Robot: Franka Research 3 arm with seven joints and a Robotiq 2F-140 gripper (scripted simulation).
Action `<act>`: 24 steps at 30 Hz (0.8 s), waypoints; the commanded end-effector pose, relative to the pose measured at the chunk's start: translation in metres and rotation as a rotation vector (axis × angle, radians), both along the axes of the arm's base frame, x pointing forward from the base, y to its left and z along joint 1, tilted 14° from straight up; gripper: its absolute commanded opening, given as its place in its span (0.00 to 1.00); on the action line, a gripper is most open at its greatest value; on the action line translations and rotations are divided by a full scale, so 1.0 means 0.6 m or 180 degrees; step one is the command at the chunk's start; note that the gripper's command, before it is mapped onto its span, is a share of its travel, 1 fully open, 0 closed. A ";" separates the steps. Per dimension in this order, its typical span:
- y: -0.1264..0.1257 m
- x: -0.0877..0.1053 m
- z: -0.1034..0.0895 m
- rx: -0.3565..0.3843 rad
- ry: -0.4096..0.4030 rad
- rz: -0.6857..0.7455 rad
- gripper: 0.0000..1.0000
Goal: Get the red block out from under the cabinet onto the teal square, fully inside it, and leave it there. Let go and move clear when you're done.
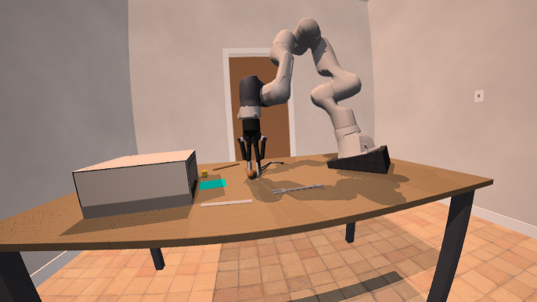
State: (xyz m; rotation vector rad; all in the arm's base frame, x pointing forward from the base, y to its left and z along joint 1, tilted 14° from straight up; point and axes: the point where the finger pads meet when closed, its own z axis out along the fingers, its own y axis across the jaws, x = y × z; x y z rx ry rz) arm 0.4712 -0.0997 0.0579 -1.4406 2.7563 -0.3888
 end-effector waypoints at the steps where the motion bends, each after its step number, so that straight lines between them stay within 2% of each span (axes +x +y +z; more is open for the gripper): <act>1: -0.001 -0.002 0.000 0.0003 0.0004 0.0002 0.00; 24: 0.001 -0.002 0.005 0.0001 0.0008 0.0022 0.00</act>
